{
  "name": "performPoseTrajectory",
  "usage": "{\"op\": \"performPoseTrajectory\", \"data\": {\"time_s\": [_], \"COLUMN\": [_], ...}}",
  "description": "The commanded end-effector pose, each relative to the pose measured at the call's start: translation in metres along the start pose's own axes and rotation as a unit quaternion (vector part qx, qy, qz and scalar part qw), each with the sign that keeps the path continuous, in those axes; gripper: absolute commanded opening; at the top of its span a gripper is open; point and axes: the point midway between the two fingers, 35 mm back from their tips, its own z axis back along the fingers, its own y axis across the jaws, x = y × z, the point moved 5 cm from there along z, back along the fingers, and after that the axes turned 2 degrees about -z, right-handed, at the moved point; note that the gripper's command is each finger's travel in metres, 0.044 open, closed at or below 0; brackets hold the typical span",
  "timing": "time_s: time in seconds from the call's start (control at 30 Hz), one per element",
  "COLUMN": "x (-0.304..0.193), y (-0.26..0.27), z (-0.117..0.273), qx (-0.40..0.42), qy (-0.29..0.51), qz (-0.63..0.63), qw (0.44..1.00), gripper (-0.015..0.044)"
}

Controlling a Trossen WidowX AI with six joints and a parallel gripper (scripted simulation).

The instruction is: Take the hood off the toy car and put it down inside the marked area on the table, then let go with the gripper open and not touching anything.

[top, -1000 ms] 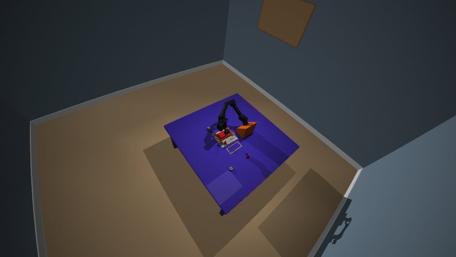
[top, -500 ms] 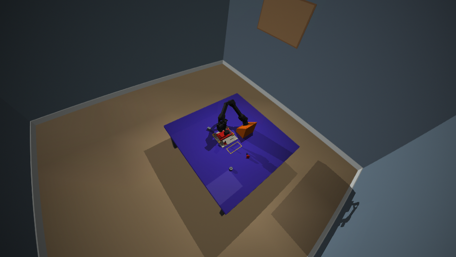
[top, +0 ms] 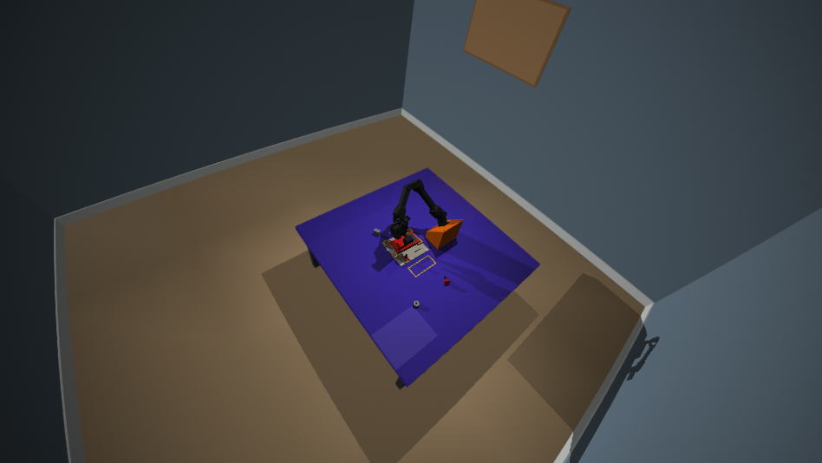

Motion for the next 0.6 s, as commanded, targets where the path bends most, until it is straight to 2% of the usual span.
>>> {"op": "performPoseTrajectory", "data": {"time_s": [0.0, 0.57], "x": [-0.002, -0.002], "y": [-0.001, -0.003], "z": [-0.006, -0.021], "qx": [-0.003, -0.004], "qy": [0.004, 0.004], "qz": [0.002, 0.002], "qw": [1.0, 1.0], "gripper": [0.044, 0.044]}}
